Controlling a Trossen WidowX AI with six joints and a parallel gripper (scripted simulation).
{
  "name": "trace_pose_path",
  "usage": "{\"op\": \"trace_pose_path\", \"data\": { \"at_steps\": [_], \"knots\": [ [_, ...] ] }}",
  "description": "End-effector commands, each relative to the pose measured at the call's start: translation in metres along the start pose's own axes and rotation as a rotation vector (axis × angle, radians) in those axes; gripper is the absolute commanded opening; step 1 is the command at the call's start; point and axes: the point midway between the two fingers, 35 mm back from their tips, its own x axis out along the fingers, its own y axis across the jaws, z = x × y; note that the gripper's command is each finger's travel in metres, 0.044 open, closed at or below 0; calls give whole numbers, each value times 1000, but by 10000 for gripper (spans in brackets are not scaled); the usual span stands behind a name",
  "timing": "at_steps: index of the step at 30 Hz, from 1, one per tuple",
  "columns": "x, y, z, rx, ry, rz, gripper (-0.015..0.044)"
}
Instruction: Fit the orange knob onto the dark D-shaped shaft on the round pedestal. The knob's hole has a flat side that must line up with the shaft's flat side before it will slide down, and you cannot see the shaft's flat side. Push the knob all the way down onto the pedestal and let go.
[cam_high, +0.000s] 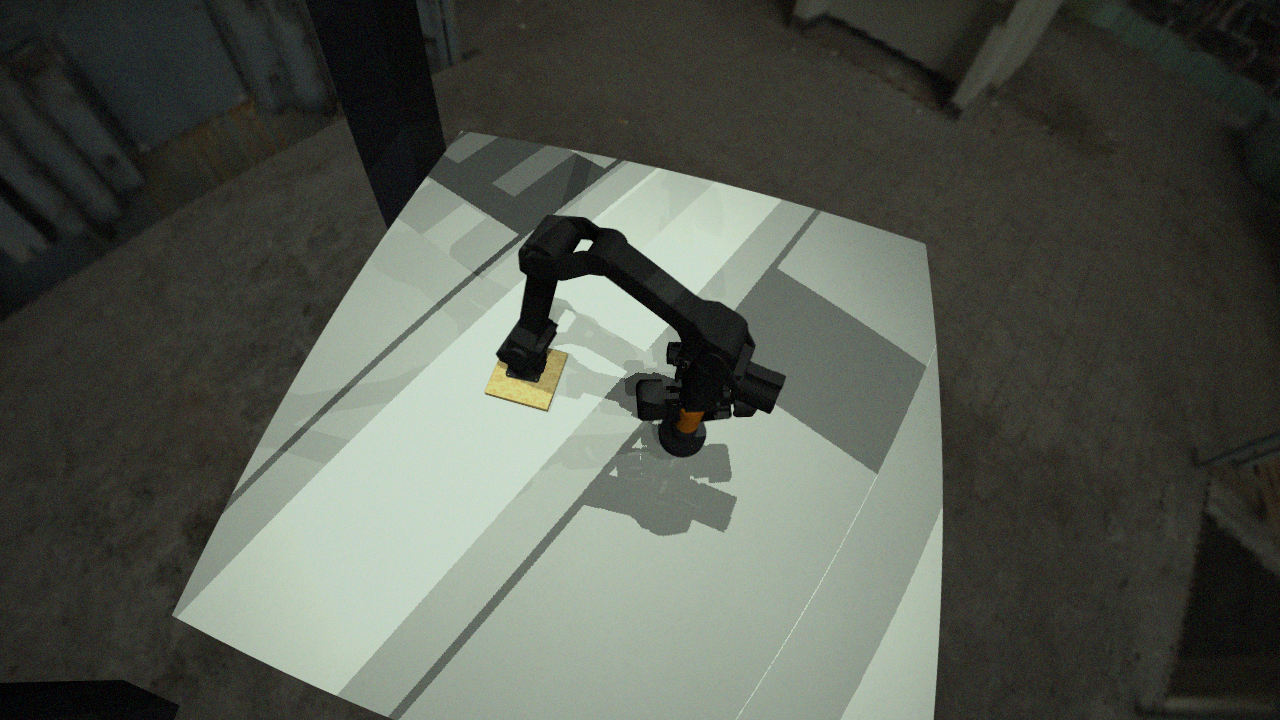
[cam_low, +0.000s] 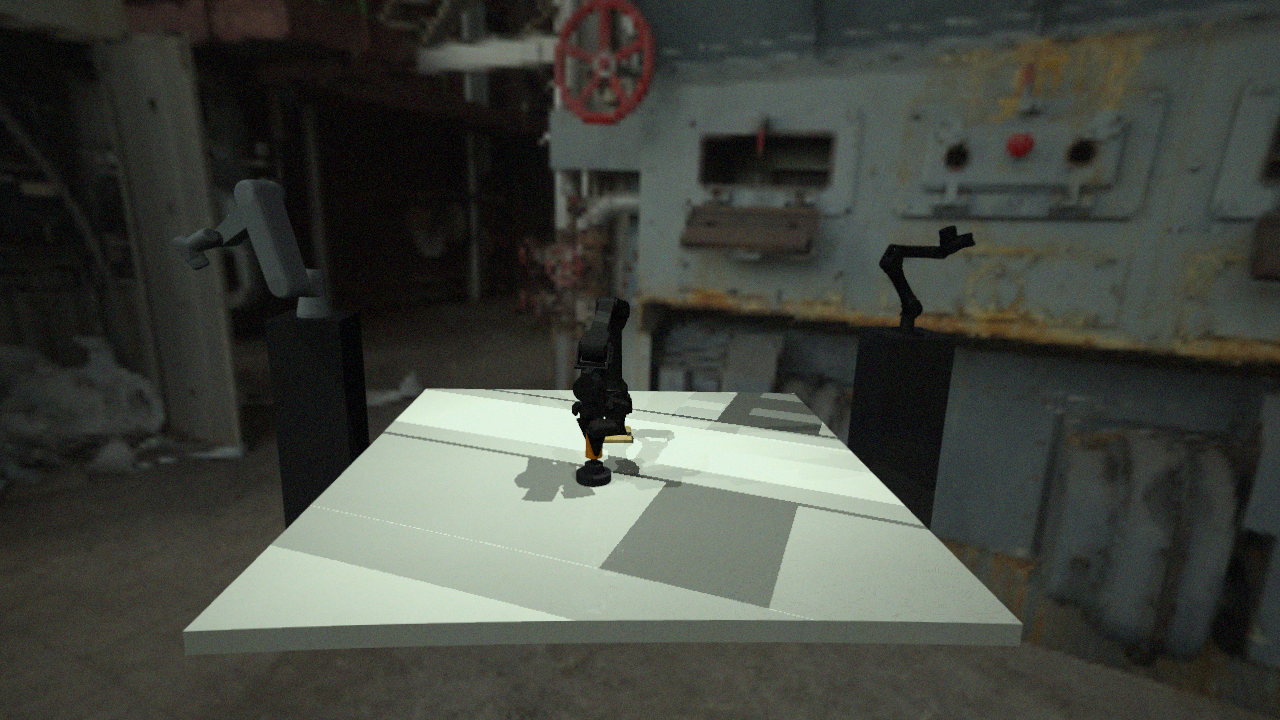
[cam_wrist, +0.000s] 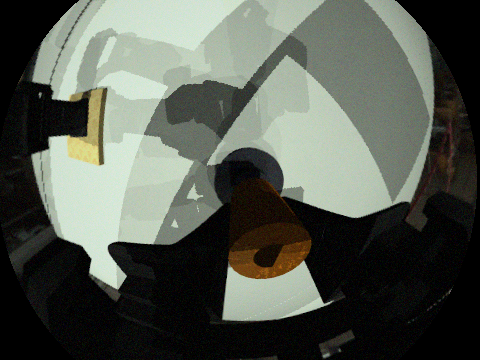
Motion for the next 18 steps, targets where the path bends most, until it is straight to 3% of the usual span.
{"op": "trace_pose_path", "data": {
  "at_steps": [1,13,18],
  "knots": [
    [1,0,0,-7,6,-6,0],
    [-4,-1,-1,-16,6,-6,0],
    [-5,-2,-1,-175,7,-5,0]
  ]
}}
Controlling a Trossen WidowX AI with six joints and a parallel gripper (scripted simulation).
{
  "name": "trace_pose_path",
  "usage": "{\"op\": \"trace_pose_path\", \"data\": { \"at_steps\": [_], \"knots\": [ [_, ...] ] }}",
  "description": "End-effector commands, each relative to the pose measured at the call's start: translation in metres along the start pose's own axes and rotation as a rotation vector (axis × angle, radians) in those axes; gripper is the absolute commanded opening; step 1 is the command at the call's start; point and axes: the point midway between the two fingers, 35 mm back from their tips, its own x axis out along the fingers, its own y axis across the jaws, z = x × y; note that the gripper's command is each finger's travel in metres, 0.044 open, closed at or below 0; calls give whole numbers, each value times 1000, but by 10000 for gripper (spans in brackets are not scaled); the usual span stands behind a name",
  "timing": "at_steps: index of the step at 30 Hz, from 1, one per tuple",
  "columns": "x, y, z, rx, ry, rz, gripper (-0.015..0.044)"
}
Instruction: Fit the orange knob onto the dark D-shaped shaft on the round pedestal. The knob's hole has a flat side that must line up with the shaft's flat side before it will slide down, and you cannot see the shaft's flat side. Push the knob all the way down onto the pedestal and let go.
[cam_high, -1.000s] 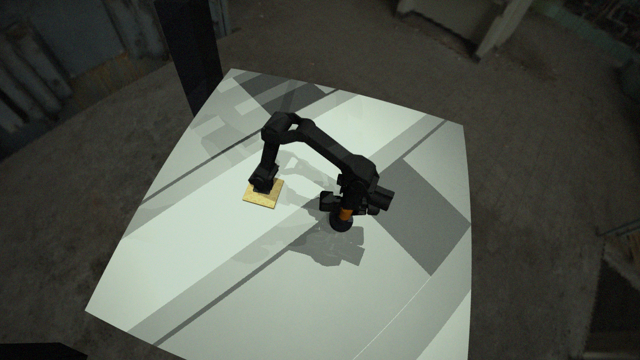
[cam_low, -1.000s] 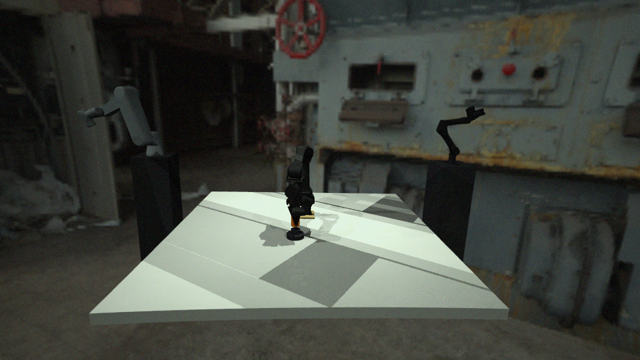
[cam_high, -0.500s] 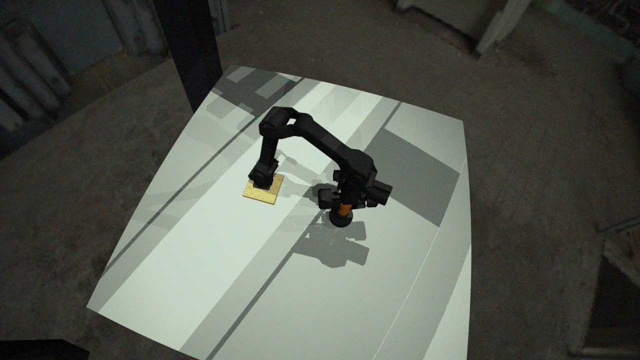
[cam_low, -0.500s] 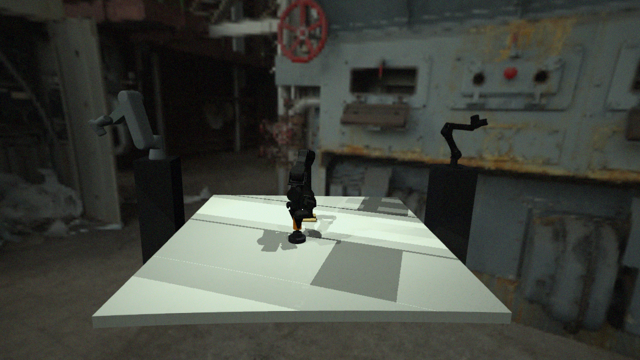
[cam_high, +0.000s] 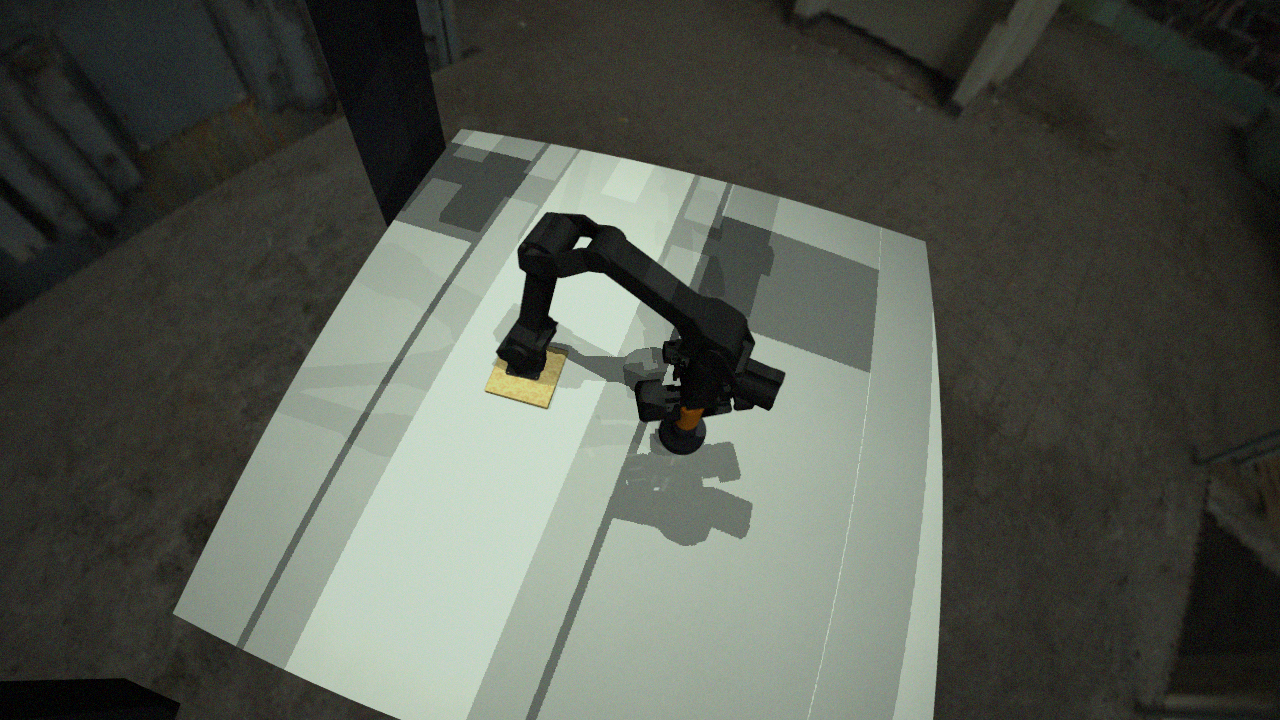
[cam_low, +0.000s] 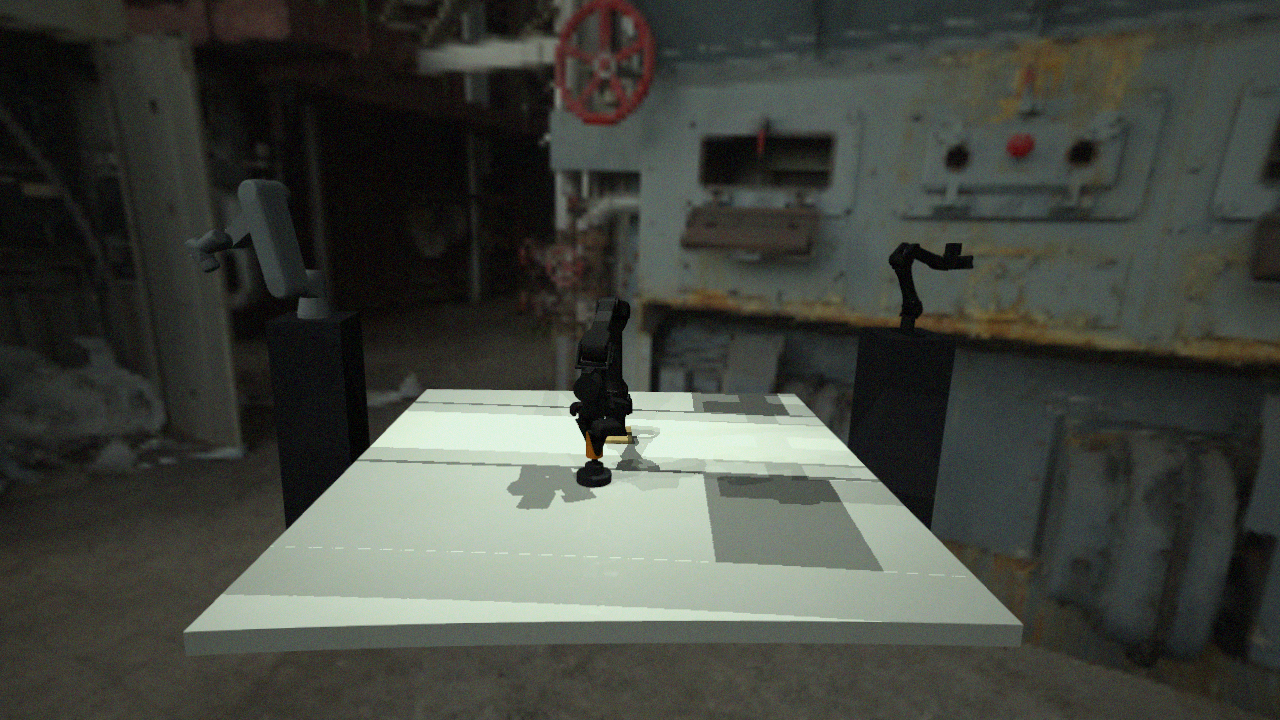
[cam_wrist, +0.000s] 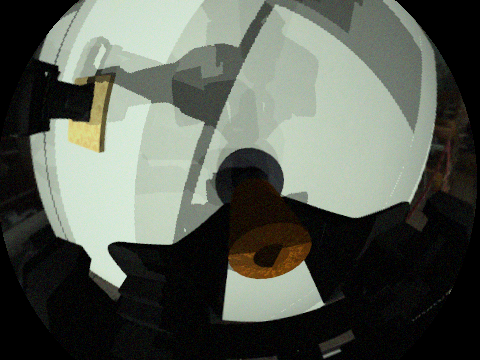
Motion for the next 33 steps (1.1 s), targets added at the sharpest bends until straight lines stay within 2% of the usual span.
{"op": "trace_pose_path", "data": {
  "at_steps": [1,33],
  "knots": [
    [-4,-3,-2,-117,7,-6,0],
    [-3,-3,-2,-153,7,-6,0]
  ]
}}
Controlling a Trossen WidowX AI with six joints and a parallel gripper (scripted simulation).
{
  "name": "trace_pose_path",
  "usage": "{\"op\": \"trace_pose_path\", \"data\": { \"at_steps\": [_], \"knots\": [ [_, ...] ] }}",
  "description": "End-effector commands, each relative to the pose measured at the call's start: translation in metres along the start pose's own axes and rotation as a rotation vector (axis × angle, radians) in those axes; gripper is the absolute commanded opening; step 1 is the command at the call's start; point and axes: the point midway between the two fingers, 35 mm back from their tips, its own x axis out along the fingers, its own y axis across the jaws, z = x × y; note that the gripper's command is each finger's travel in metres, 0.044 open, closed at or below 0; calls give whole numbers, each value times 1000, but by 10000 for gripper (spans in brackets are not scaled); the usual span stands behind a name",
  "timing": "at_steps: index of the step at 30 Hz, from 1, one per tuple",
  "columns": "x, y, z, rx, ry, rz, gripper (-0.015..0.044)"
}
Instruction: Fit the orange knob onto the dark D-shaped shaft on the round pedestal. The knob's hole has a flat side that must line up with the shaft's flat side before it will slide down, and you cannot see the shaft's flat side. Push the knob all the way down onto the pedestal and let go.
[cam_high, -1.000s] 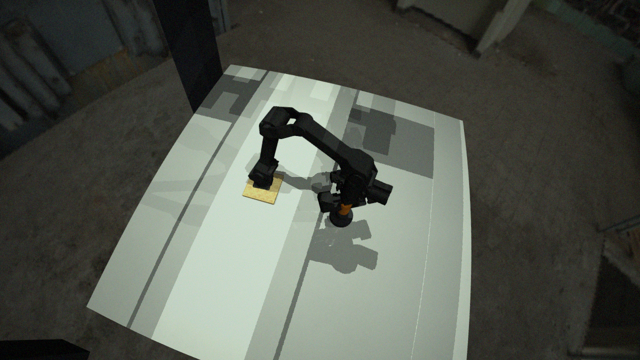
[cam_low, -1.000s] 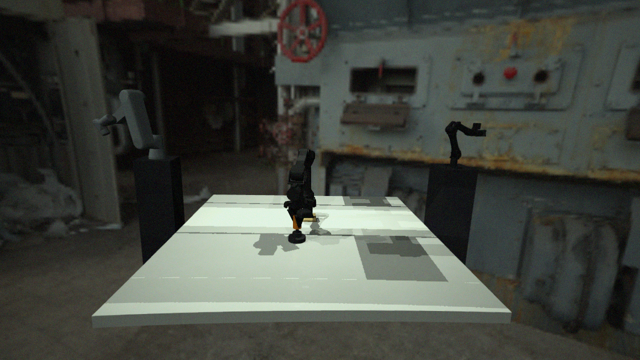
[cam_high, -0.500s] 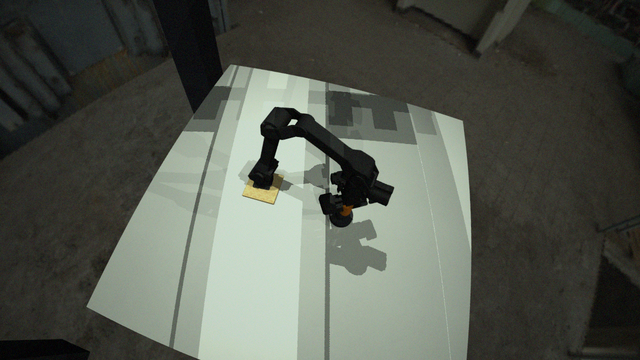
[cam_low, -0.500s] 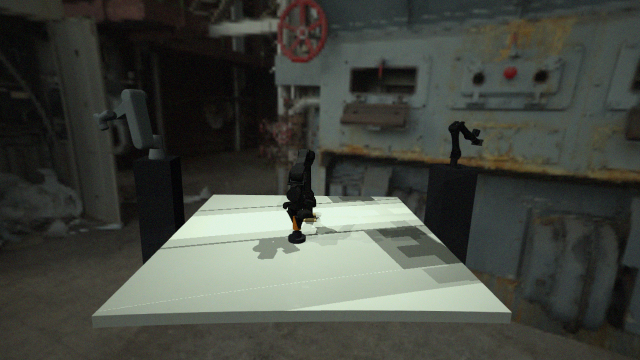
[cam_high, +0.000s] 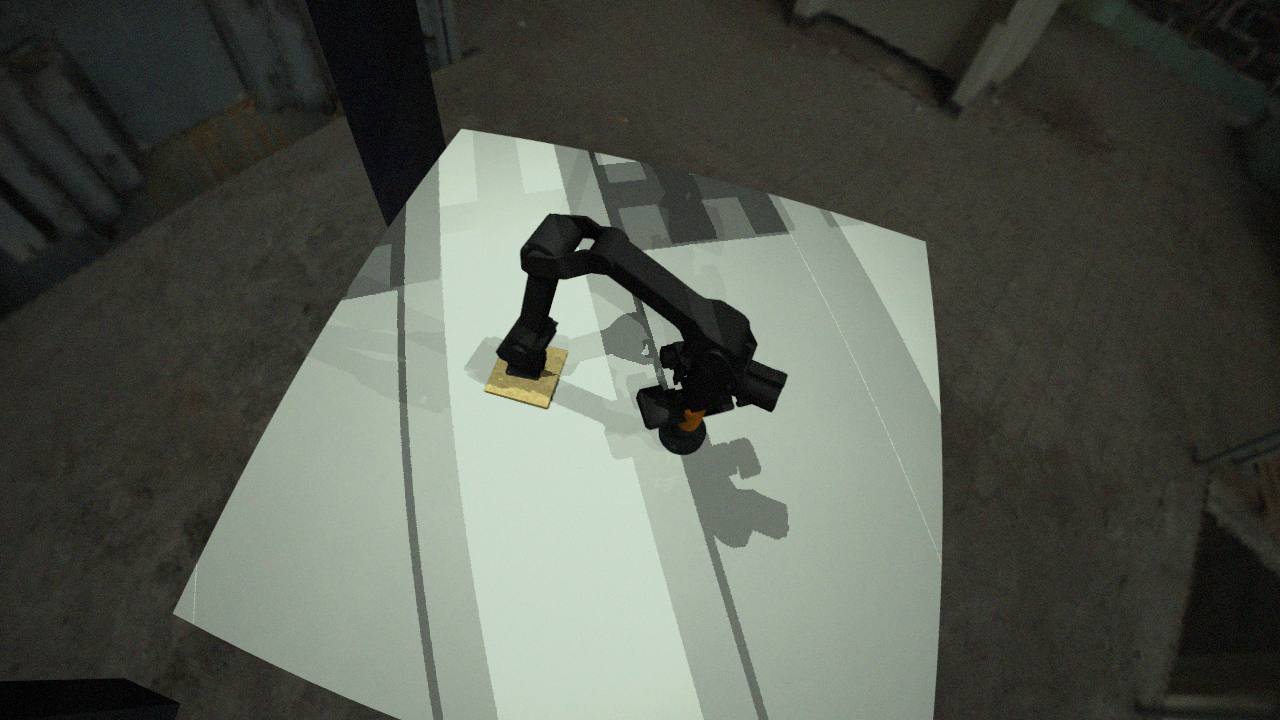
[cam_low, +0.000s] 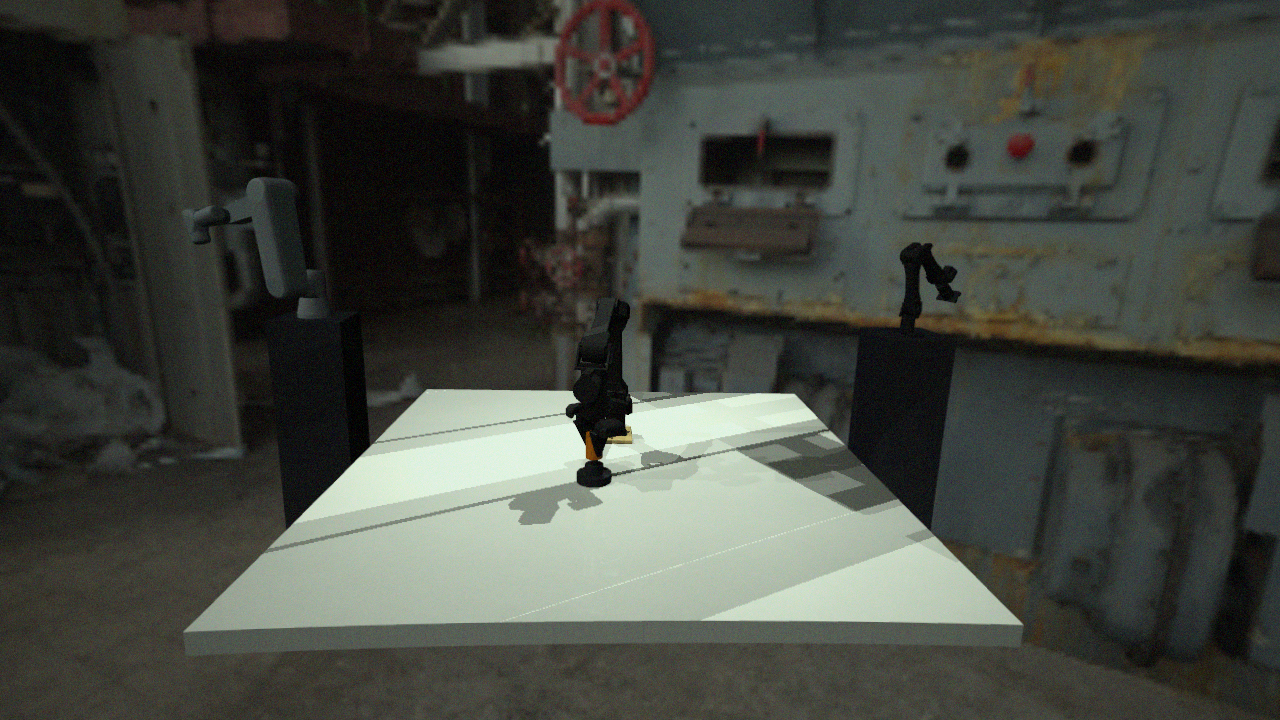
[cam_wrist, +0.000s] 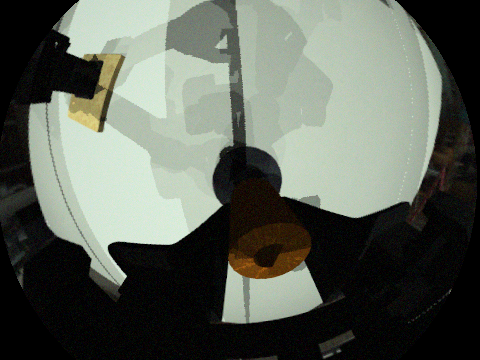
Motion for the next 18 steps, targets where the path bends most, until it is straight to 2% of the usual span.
{"op": "trace_pose_path", "data": {
  "at_steps": [1,6,18],
  "knots": [
    [-4,1,0,-52,8,-5,0],
    [-5,4,2,-208,9,-5,0],
    [-4,2,1,-208,9,-5,0]
  ]
}}
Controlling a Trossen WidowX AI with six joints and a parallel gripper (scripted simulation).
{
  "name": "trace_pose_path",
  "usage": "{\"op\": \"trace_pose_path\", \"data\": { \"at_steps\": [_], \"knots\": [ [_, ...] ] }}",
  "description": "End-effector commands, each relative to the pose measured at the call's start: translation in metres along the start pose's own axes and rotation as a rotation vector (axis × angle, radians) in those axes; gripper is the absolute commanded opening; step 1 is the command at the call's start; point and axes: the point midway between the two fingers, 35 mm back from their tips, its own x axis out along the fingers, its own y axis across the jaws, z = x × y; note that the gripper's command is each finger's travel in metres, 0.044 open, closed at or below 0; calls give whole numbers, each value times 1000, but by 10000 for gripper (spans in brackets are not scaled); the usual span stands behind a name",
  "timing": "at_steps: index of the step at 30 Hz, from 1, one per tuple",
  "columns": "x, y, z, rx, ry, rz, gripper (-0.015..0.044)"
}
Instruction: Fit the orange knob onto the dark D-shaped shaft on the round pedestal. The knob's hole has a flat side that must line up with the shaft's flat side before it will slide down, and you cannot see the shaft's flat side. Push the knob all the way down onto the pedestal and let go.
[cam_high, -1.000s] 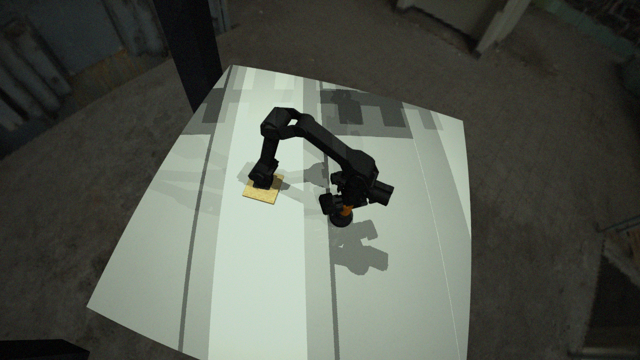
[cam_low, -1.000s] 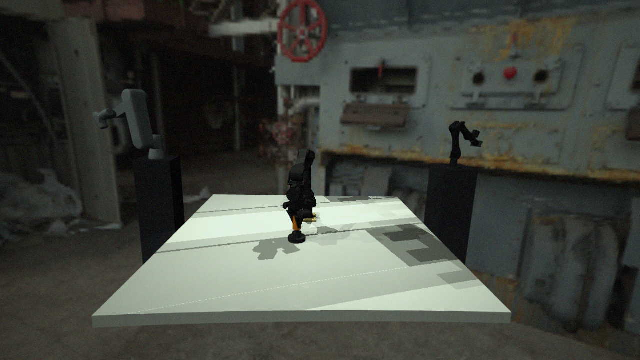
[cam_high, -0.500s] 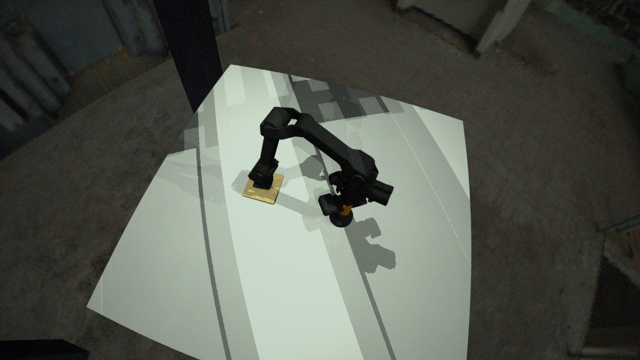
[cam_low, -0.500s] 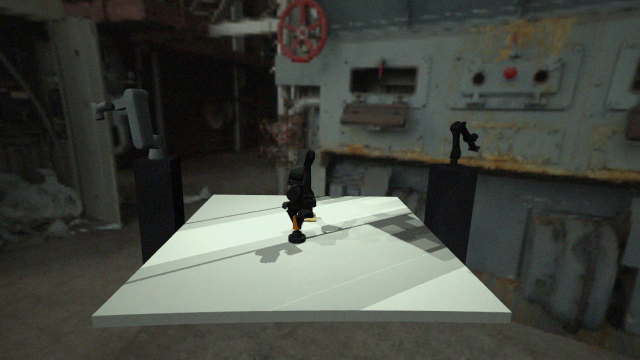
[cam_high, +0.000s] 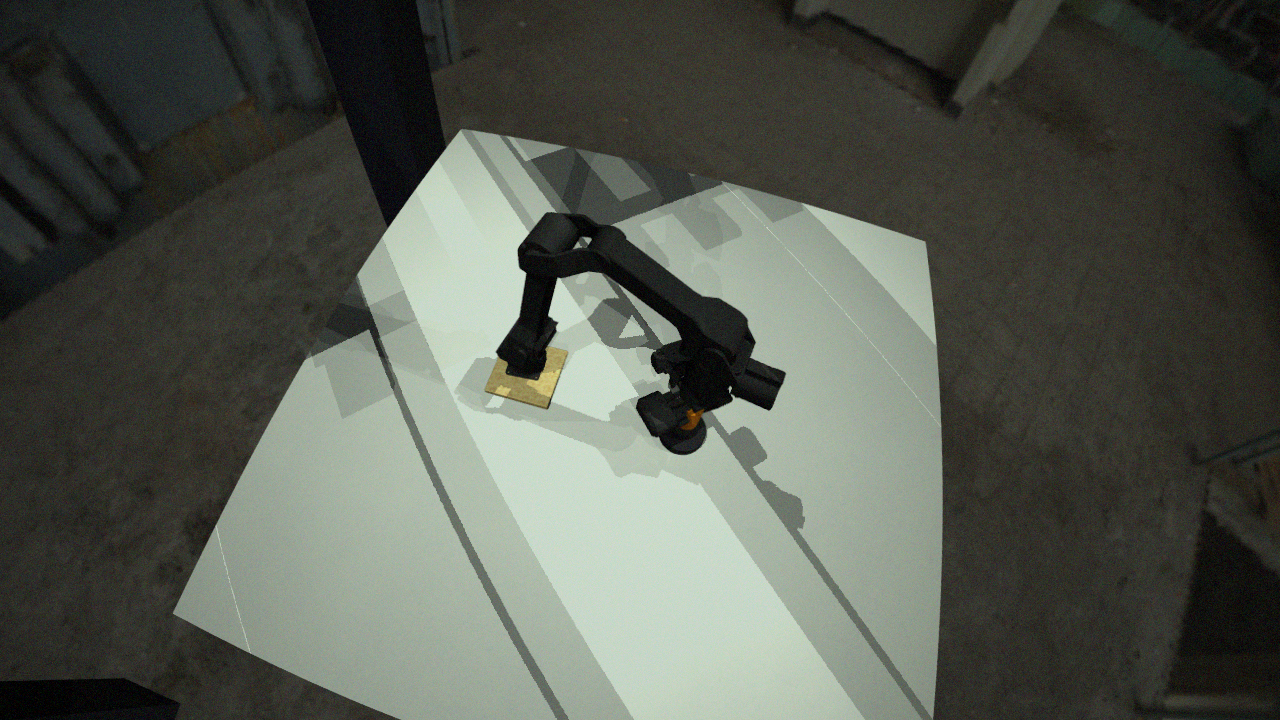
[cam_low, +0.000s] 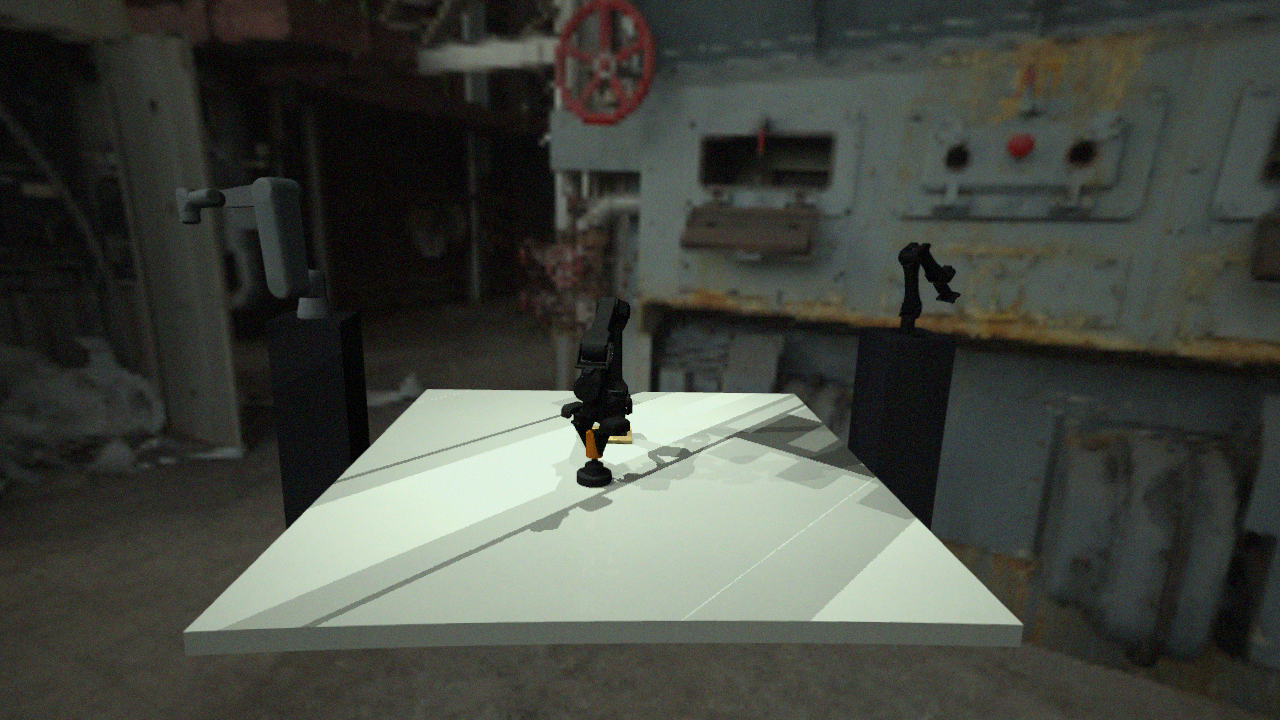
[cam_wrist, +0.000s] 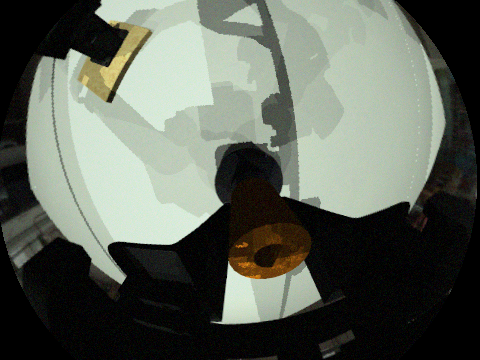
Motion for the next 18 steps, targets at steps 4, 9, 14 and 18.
{"op": "trace_pose_path", "data": {
  "at_steps": [4,9,14,18],
  "knots": [
    [0,-2,-3,-6,9,-3,0],
    [0,-3,-4,-6,9,-3,0],
    [3,-2,-4,-6,9,-3,0],
    [3,-2,-3,-6,9,-3,0]
  ]
}}
